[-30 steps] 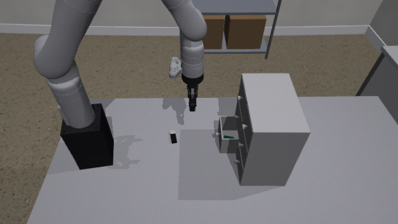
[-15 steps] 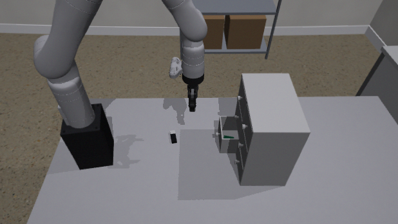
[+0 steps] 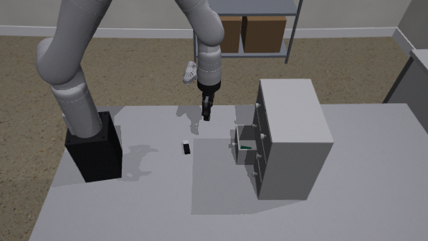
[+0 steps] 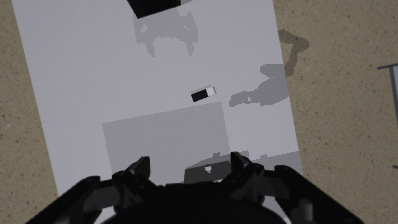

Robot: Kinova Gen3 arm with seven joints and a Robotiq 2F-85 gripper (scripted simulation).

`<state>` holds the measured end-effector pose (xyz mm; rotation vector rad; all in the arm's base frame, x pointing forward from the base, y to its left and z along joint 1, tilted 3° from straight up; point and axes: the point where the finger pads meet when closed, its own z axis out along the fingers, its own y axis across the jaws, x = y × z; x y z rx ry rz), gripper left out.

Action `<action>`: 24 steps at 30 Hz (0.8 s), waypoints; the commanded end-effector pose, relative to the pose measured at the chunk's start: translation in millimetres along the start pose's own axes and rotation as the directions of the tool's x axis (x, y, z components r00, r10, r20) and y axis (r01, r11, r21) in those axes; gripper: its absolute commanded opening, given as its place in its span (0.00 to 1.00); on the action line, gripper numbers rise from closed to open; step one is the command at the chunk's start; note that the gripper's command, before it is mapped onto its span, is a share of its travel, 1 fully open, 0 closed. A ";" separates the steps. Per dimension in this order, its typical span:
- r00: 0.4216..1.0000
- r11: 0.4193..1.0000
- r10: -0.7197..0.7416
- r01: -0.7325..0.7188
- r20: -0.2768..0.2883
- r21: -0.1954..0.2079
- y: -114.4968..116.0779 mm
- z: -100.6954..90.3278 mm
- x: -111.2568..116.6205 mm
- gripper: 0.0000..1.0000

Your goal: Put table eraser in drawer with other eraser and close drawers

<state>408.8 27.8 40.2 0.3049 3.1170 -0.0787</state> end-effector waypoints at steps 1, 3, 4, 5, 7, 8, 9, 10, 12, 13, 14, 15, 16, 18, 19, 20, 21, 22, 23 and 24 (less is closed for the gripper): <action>1.000 1.000 0.023 -0.023 -0.001 0.000 0.4 1.5 -1.4 1.00; 0.999 0.999 0.050 -0.050 -0.001 0.000 0.6 2.6 -2.5 1.00; 0.998 0.998 0.064 -0.064 -0.001 -0.001 0.7 3.2 -3.0 1.00; 0.997 0.997 0.079 -0.079 -0.002 -0.001 0.8 3.8 -3.6 1.00; 0.994 0.994 0.109 -0.109 -0.002 -0.002 0.9 5.0 -4.9 1.00; 0.992 0.992 0.126 -0.126 -0.003 -0.003 1.0 5.7 -5.5 1.00; 0.990 0.990 0.142 -0.142 -0.003 -0.003 1.1 6.4 -6.2 1.00; 0.987 0.987 0.159 -0.159 -0.004 -0.004 1.2 7.1 -6.9 1.00; 0.987 0.987 0.159 -0.159 -0.004 -0.004 1.2 7.1 -6.9 1.00; 0.984 0.984 0.177 -0.177 -0.004 -0.004 1.3 7.8 -7.6 1.00; 0.981 0.981 0.195 -0.195 -0.004 -0.005 1.4 8.5 -8.4 1.00; 0.977 0.977 0.213 -0.213 -0.005 -0.005 1.5 9.3 -9.1 1.00; 0.973 0.973 0.232 -0.232 -0.005 -0.006 1.6 10.1 -9.9 1.00; 0.962 0.962 0.271 -0.271 -0.006 -0.007 1.9 11.7 -11.5 1.00; 0.957 0.957 0.291 -0.291 -0.007 -0.007 2.0 12.6 -12.4 1.00; 0.950 0.950 0.312 -0.312 -0.008 -0.008 2.1 13.4 -13.2 1.00; 0.943 0.943 0.332 -0.332 -0.008 -0.008 2.2 14.3 -14.1 1.00; 0.936 0.936 0.353 -0.353 -0.009 -0.009 2.3 15.2 -15.0 1.00; 0.927 0.927 0.374 -0.374 -0.010 -0.009 2.5 16.1 -15.9 1.00; 0.918 0.918 0.395 -0.395 -0.010 -0.010 2.6 17.1 -16.8 1.00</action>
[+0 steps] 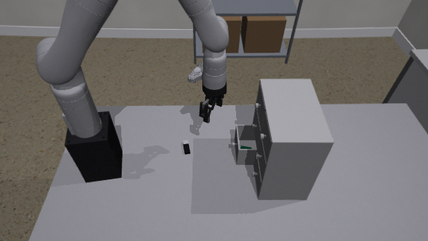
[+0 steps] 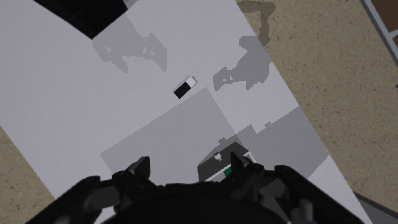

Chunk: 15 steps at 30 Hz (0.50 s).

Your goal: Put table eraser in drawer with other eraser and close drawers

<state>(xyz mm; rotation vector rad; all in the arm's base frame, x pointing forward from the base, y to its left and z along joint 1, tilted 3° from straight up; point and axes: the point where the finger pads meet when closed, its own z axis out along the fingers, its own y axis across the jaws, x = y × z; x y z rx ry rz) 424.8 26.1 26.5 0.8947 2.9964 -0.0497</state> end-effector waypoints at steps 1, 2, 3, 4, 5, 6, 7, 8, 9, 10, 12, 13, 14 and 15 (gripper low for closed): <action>0.999 0.999 0.045 -0.045 -0.002 0.003 1.2 4.1 -1.6 1.00; 0.998 0.998 0.068 -0.068 -0.002 0.003 1.7 5.1 -2.4 1.00; 0.996 0.996 0.093 -0.093 -0.003 0.002 2.2 6.1 -3.3 1.00; 0.996 0.996 0.093 -0.093 -0.003 0.002 2.2 6.1 -3.3 1.00; 0.996 0.996 0.093 -0.093 -0.003 0.002 2.2 6.1 -3.3 1.00; 0.993 0.993 0.117 -0.117 -0.003 0.001 2.6 7.1 -4.2 1.00; 0.990 0.990 0.142 -0.142 -0.004 0.000 3.1 8.1 -5.0 1.00; 0.986 0.986 0.167 -0.167 -0.004 0.000 3.6 9.1 -5.9 1.00; 0.981 0.981 0.192 -0.192 -0.005 -0.001 4.2 10.2 -6.9 1.00; 0.976 0.976 0.217 -0.217 -0.005 -0.002 4.7 11.2 -7.8 1.00; 0.963 0.963 0.268 -0.268 -0.007 -0.003 5.7 13.4 -9.7 1.00; 0.956 0.956 0.294 -0.294 -0.007 -0.004 6.2 14.4 -10.6 1.00; 0.948 0.948 0.320 -0.320 -0.008 -0.004 6.8 15.5 -11.6 1.00; 0.939 0.939 0.345 -0.345 -0.008 -0.005 7.3 16.6 -12.5 1.00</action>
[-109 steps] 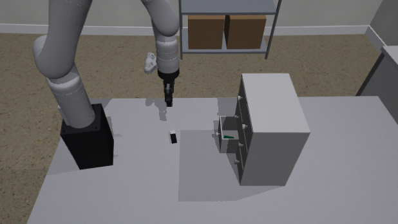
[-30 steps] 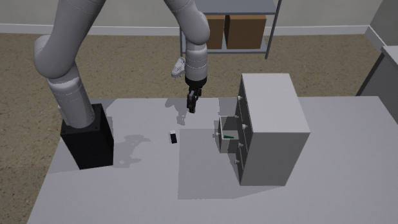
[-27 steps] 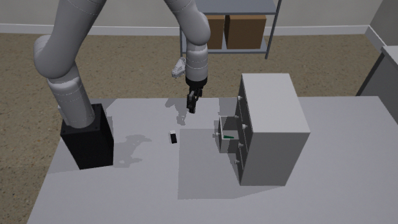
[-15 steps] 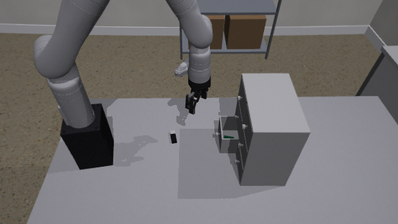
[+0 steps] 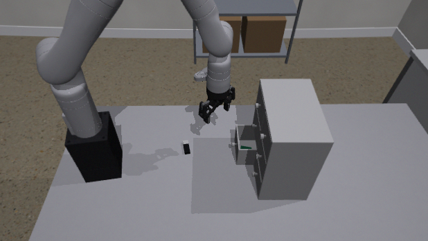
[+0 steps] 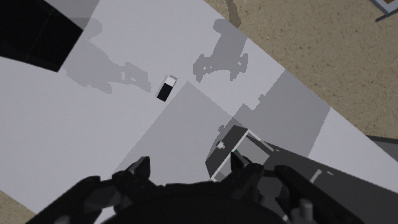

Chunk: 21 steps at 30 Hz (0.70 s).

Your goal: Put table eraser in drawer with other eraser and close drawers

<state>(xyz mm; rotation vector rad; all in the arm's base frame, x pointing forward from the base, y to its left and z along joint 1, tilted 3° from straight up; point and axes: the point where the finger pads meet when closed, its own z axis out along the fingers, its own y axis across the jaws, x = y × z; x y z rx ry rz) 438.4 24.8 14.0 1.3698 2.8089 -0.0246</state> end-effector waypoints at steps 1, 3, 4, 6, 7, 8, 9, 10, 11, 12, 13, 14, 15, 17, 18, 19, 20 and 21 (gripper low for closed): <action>0.999 0.999 0.052 -0.052 0.000 0.005 1.6 5.1 -1.3 1.00; 0.994 0.994 0.107 -0.107 -0.001 0.003 3.2 7.4 -2.8 1.00; 0.991 0.991 0.135 -0.135 -0.002 0.002 4.1 8.5 -3.6 1.00; 0.987 0.987 0.163 -0.163 -0.002 0.001 4.9 9.6 -4.3 1.00; 0.987 0.987 0.163 -0.163 -0.002 0.001 4.9 9.6 -4.3 1.00; 0.982 0.982 0.190 -0.190 -0.003 0.001 5.7 10.8 -5.1 1.00; 0.976 0.976 0.218 -0.218 -0.003 0.000 6.6 11.9 -5.9 1.00; 0.969 0.969 0.245 -0.245 -0.004 -0.001 7.4 13.1 -6.7 1.00; 0.962 0.962 0.272 -0.272 -0.005 -0.002 8.3 14.2 -7.5 1.00; 0.954 0.954 0.299 -0.299 -0.005 -0.003 9.1 15.4 -8.2 1.00; 0.945 0.945 0.326 -0.326 -0.006 -0.003 9.9 16.5 -9.0 1.00; 0.936 0.936 0.353 -0.353 -0.007 -0.004 10.8 17.7 -9.8 1.00; 0.925 0.925 0.379 -0.379 -0.007 -0.005 11.6 18.8 -10.6 1.00; 0.903 0.903 0.430 -0.430 -0.009 -0.006 13.3 21.1 -12.1 1.00; 0.890 0.890 0.455 -0.455 -0.010 -0.007 14.1 22.2 -12.9 1.00; 0.877 0.877 0.480 -0.480 -0.010 -0.007 15.0 23.4 -13.7 1.00; 0.864 0.864 0.504 -0.504 -0.011 -0.008 15.8 24.5 -14.5 1.00; 0.849 0.849 0.528 -0.528 -0.012 -0.009 16.6 25.6 -15.2 1.00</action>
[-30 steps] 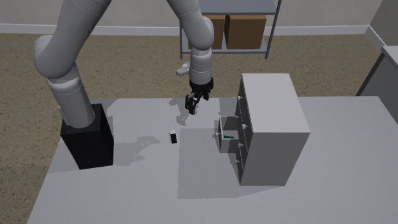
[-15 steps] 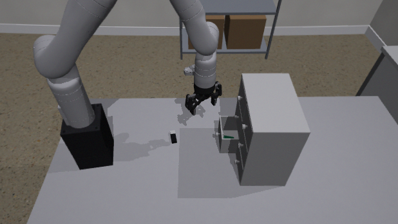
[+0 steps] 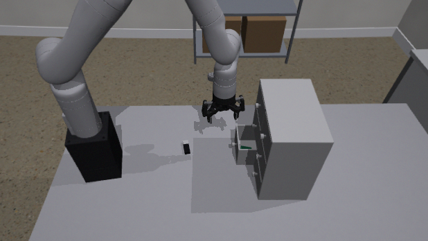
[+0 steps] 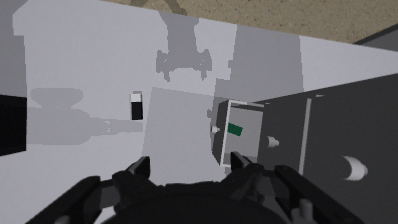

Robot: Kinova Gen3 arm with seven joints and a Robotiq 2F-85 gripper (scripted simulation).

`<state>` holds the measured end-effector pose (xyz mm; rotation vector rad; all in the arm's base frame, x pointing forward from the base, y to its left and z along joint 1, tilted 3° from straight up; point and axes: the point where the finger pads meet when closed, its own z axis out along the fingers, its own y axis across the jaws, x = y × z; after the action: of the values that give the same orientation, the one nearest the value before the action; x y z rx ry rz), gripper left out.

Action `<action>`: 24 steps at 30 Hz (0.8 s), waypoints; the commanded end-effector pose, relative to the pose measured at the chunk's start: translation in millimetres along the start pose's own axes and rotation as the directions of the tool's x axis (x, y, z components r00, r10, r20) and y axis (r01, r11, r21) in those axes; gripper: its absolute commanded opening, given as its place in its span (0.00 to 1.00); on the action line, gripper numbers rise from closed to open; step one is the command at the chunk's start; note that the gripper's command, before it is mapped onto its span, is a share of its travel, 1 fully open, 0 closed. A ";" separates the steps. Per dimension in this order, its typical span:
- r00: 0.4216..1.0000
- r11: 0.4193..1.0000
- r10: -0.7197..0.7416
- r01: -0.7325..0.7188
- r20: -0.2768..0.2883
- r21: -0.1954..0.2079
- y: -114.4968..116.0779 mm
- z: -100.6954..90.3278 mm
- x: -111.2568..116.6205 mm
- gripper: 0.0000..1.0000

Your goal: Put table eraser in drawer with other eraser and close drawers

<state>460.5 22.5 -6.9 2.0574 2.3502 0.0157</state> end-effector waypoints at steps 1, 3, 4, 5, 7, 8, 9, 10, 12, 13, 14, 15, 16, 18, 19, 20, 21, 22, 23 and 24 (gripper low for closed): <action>0.999 0.999 0.053 -0.053 0.003 0.005 1.6 5.7 -0.3 1.00; 0.999 0.999 0.053 -0.053 0.003 0.005 1.6 5.7 -0.3 1.00; 0.997 0.997 0.080 -0.080 0.003 0.004 2.7 6.8 -0.5 1.00; 0.994 0.994 0.107 -0.107 0.002 0.003 3.7 7.9 -0.8 1.00; 0.987 0.987 0.160 -0.160 0.001 0.001 5.8 10.1 -1.3 1.00; 0.983 0.983 0.186 -0.186 0.001 0.000 6.9 11.2 -1.6 1.00; 0.977 0.977 0.211 -0.211 0.000 -0.001 7.9 12.2 -1.8 1.00; 0.972 0.972 0.237 -0.237 0.000 -0.002 8.9 13.3 -2.0 1.00; 0.958 0.958 0.286 -0.286 -0.001 -0.003 10.9 15.4 -2.5 1.00; 0.951 0.951 0.310 -0.310 -0.002 -0.004 11.9 16.4 -2.8 1.00; 0.943 0.943 0.333 -0.333 -0.003 -0.005 12.9 17.4 -3.0 1.00; 0.934 0.934 0.356 -0.356 -0.003 -0.005 13.8 18.5 -3.2 1.00; 0.926 0.926 0.379 -0.379 -0.004 -0.006 14.7 19.4 -3.5 1.00; 0.907 0.907 0.422 -0.422 -0.005 -0.007 16.6 21.4 -3.9 1.00; 0.907 0.907 0.422 -0.422 -0.005 -0.007 16.6 21.4 -3.9 1.00; 0.907 0.907 0.422 -0.422 -0.005 -0.007 16.6 21.4 -3.9 1.00; 0.897 0.897 0.442 -0.442 -0.006 -0.008 17.5 22.3 -4.1 1.00; 0.887 0.887 0.463 -0.463 -0.006 -0.009 18.4 23.2 -4.3 1.00; 0.876 0.876 0.482 -0.482 -0.007 -0.009 19.3 24.2 -4.5 1.00; 0.865 0.865 0.501 -0.501 -0.008 -0.010 20.1 25.1 -4.8 1.00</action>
<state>480.8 20.3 -28.6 2.5799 1.7615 0.0470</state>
